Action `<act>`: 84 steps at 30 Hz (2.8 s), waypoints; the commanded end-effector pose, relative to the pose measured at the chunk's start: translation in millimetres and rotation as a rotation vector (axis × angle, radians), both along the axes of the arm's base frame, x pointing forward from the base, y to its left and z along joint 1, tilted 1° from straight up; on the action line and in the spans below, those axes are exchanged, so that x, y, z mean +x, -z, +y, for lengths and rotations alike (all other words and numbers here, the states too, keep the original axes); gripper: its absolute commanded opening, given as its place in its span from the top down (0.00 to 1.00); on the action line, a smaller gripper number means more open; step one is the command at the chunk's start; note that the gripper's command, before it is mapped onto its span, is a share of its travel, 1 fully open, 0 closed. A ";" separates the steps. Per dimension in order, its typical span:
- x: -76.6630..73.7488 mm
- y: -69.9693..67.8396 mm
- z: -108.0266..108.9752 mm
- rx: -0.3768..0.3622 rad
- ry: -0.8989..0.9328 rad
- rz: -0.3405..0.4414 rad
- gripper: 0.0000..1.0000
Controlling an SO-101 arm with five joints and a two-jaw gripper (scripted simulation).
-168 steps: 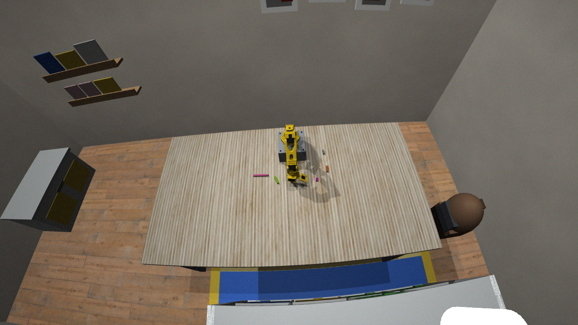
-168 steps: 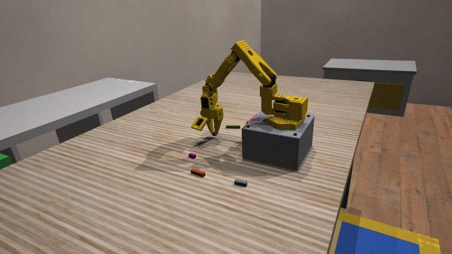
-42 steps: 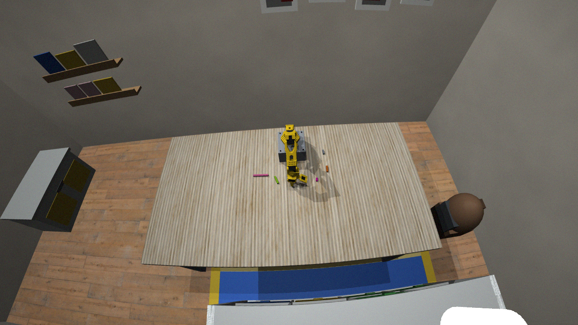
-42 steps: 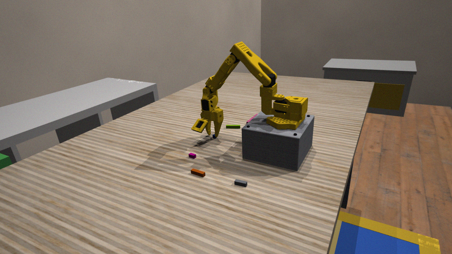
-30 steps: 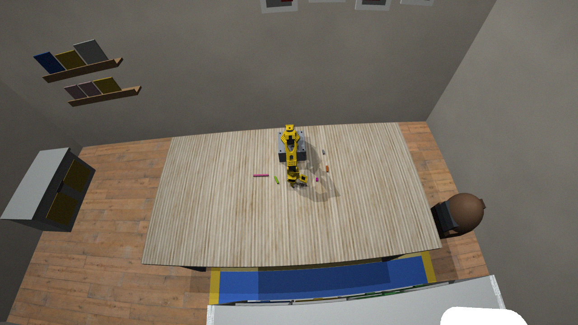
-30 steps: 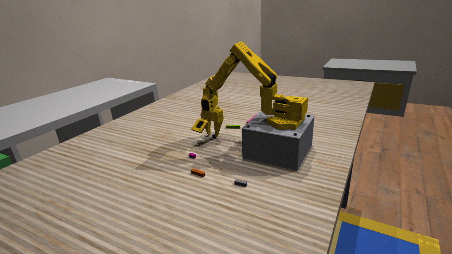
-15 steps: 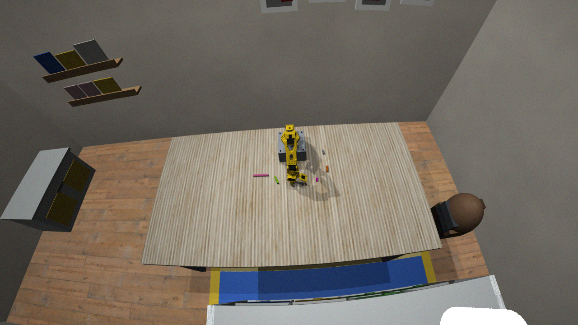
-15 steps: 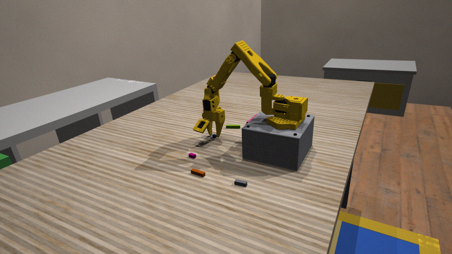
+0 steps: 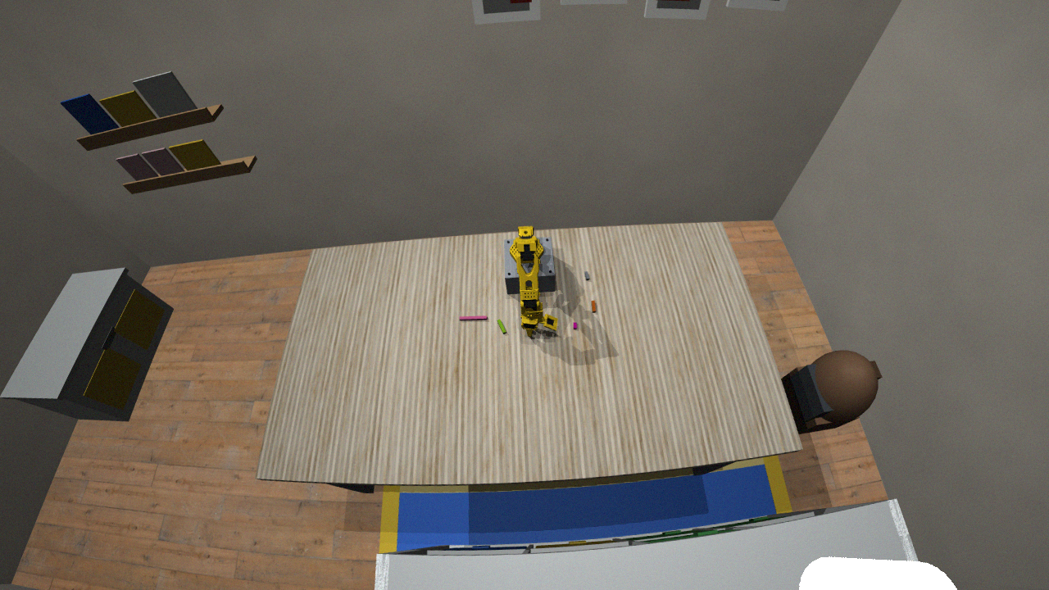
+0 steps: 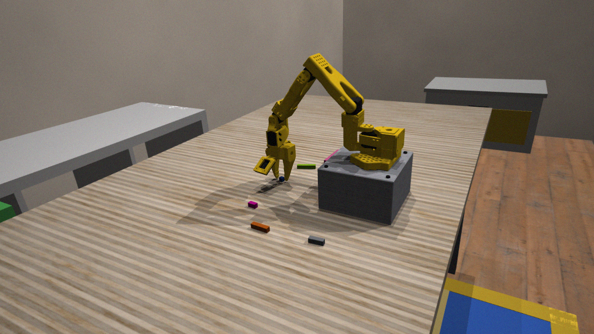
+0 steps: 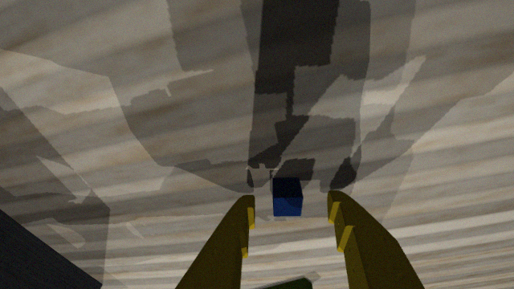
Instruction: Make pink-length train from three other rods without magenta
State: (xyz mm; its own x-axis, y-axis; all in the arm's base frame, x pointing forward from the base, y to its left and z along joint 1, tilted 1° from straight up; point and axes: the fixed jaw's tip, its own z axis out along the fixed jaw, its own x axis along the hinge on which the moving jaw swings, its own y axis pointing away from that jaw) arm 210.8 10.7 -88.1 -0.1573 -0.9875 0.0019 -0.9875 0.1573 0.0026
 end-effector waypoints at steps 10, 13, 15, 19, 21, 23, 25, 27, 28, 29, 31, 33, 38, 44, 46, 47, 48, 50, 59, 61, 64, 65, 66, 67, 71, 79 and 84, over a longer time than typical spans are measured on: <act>1.3 -10.6 0.6 0.002 0.007 -0.014 0.83; 1.4 -11.9 0.6 0.002 0.007 -0.014 0.83; 1.4 -14.4 0.6 0.002 0.007 -0.014 0.83; 1.3 -18.7 0.5 0.002 0.007 -0.014 0.83; 1.3 -20.2 0.5 0.002 0.007 -0.014 0.83; 1.2 -21.2 0.5 0.002 0.007 -0.014 0.83; 1.2 -21.8 0.5 0.002 0.007 -0.014 0.83; 1.2 -21.9 0.5 0.002 0.007 -0.014 0.83; 1.2 -21.9 0.5 0.002 0.007 -0.014 0.83; 1.2 -21.9 0.5 0.002 0.007 -0.014 0.83; 1.2 -21.9 0.5 0.002 0.007 -0.014 0.83; 1.2 -22.2 0.5 0.002 0.007 -0.014 0.83; 1.5 -25.6 0.5 0.002 0.007 -0.014 0.83; 1.9 -35.2 0.4 0.002 0.007 -0.014 0.83; 1.9 -37.1 0.4 0.002 0.007 -0.014 0.83; 1.9 -37.1 0.4 0.002 0.007 -0.014 0.83; 1.9 -38.9 0.3 0.002 0.007 -0.014 0.83; 1.9 -42.6 0.3 0.002 0.007 -0.014 0.83; 1.5 -51.9 0.2 0.002 0.007 -0.014 0.83; 1.4 -52.1 0.2 0.002 0.007 -0.014 0.83; 1.4 -52.1 0.2 0.002 0.007 -0.014 0.83; 1.4 -52.1 0.2 0.002 0.007 -0.014 0.83; 1.4 -52.1 0.2 0.002 0.007 -0.014 0.83; 1.4 -52.1 0.2 0.002 0.007 -0.014 0.83; 1.4 -52.1 0.2 0.002 0.007 -0.014 0.83; 1.4 -52.1 0.2 0.002 0.007 -0.014 0.83; 1.5 -52.1 -0.6 0.002 0.016 -0.013 0.83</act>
